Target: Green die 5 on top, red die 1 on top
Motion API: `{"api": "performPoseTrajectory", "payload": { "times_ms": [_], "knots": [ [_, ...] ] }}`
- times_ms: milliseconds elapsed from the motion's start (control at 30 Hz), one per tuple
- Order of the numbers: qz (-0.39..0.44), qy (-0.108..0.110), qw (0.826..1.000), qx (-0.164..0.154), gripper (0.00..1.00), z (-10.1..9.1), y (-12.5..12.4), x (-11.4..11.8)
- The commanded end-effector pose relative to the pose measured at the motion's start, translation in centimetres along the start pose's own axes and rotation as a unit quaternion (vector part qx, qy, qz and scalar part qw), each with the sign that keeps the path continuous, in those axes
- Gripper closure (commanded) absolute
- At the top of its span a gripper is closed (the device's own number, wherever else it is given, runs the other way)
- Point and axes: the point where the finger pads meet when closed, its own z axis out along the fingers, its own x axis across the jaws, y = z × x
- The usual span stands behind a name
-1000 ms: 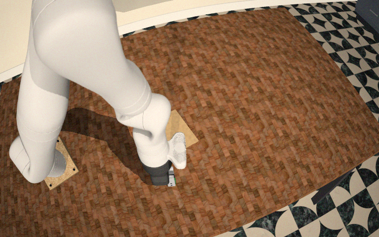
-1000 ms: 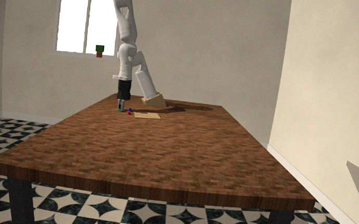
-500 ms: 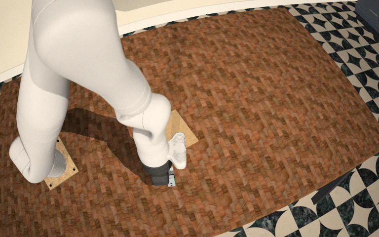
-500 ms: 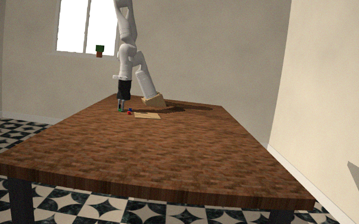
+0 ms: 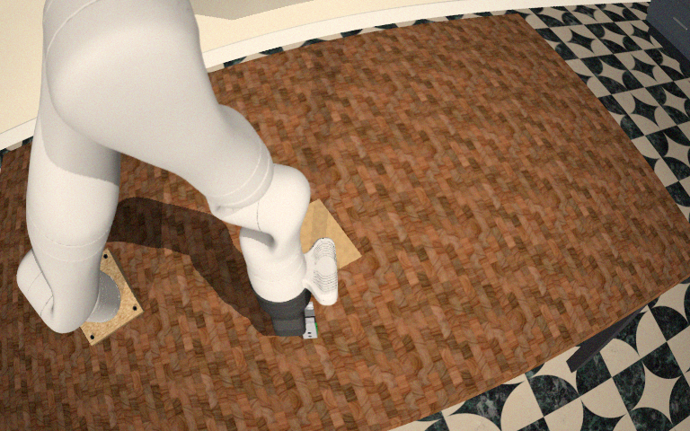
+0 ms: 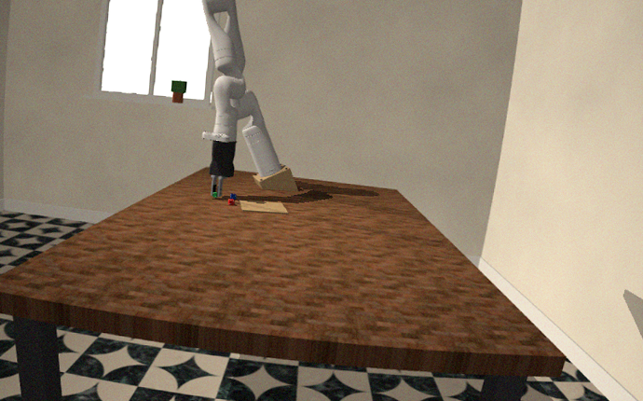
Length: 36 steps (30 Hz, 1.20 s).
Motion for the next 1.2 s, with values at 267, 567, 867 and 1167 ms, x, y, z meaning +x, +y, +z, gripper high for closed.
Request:
{"api": "performPoseTrajectory", "payload": {
  "times_ms": [267,567,867,1167],
  "knots": [
    [0.002,-0.005,1.000,0.005,0.66,-3.1,-0.3,-0.1],
    [0.002,-0.005,1.000,0.005,0.66,-7.1,-0.3,-0.1],
    [0.002,-0.005,1.000,0.005,0.66,-9.0,-0.3,-0.1],
    [0.002,-0.005,1.000,0.005,0.66,-9.3,-0.2,-0.1]
  ]
}}
